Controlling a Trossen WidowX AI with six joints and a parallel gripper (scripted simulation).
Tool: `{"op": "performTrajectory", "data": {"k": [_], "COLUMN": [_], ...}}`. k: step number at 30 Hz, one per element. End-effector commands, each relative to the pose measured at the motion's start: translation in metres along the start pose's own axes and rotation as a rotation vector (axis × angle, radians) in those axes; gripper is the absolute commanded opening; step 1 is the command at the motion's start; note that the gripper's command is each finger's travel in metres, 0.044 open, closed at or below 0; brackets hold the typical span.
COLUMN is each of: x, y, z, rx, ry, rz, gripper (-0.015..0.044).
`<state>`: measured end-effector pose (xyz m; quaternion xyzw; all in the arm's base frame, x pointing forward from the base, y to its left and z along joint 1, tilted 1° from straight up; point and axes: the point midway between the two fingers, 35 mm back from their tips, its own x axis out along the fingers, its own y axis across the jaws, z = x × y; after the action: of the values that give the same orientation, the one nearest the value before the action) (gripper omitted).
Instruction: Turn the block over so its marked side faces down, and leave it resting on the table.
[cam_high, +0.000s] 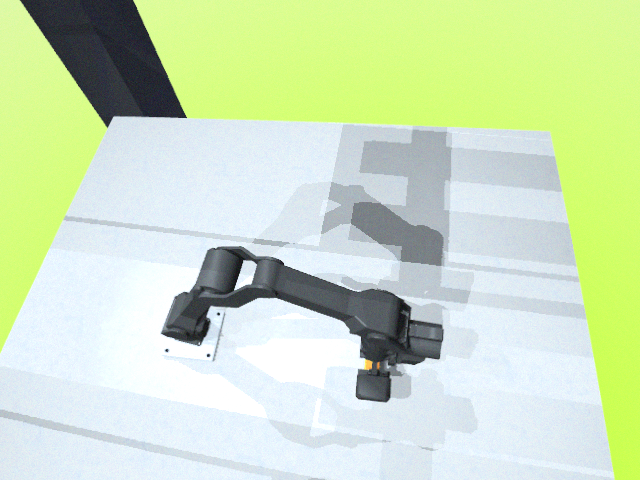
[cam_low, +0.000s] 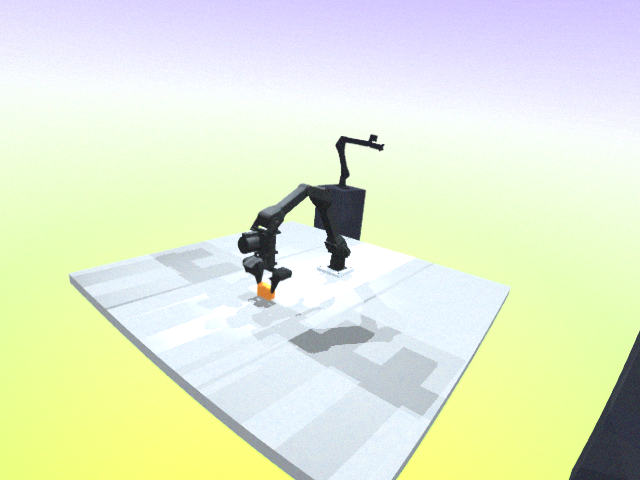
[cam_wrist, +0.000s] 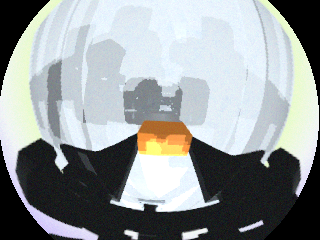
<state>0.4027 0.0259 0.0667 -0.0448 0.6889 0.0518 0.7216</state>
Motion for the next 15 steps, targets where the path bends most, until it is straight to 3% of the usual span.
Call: {"op": "performTrajectory", "data": {"k": [1,15], "x": [-0.0180,-0.0221], "y": [-0.0003,-0.0007], "z": [0.0016,0.0043], "rx": [0.001,0.003], "ry": [-0.008,-0.109], "rz": [-0.002,-0.001], "gripper": [0.0011,0.0000]}}
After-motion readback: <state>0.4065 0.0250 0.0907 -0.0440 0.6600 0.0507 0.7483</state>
